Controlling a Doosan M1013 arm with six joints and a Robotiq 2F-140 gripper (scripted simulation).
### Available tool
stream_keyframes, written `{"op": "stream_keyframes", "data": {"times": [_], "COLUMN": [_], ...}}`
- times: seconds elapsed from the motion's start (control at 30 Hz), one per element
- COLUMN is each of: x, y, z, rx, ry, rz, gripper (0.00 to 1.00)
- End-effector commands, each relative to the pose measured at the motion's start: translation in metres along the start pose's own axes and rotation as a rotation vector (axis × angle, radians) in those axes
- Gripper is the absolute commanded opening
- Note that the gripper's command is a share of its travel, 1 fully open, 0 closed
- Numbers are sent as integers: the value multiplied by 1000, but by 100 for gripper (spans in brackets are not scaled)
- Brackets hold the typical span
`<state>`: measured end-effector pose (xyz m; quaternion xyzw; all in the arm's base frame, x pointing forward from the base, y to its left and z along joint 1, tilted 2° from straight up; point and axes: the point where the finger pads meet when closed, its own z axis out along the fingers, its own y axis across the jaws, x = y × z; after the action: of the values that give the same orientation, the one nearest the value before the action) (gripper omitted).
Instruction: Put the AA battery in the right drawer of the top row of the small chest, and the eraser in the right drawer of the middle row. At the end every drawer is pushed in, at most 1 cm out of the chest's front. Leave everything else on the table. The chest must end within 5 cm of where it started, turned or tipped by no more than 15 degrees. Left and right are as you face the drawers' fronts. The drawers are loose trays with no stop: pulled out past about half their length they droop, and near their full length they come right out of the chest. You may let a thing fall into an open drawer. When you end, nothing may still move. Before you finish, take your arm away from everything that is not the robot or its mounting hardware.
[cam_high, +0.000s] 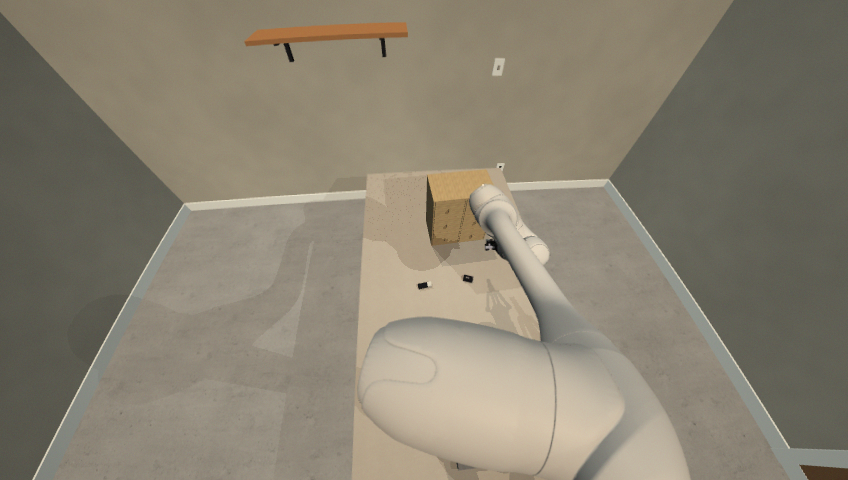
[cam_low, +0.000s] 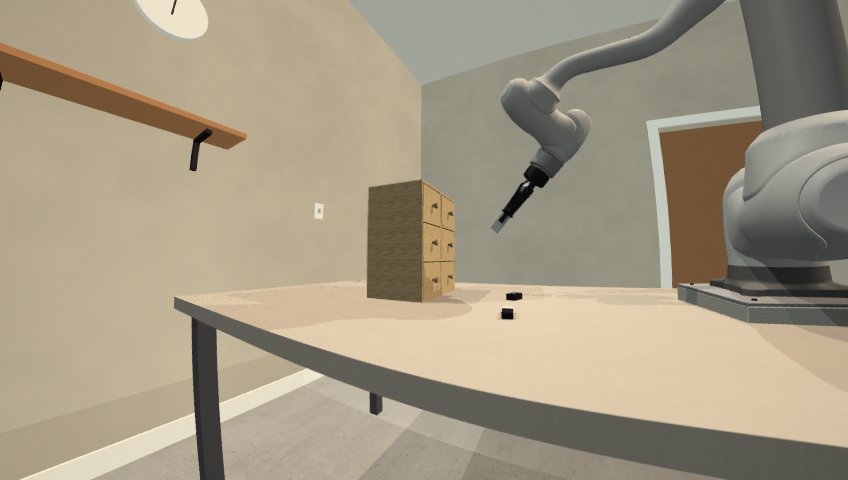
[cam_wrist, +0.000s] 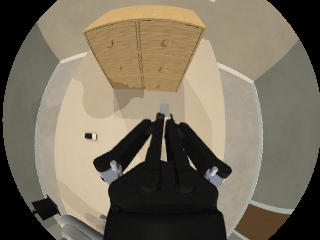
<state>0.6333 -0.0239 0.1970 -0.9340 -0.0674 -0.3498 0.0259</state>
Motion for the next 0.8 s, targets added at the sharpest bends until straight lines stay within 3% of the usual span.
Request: {"op": "stream_keyframes", "data": {"times": [0.0, 0.77], "x": [1, 4], "y": [-3, -3], "z": [7, 33], "rx": [45, 43], "ry": [98, 324], "rz": [-7, -2], "gripper": [0, 0]}}
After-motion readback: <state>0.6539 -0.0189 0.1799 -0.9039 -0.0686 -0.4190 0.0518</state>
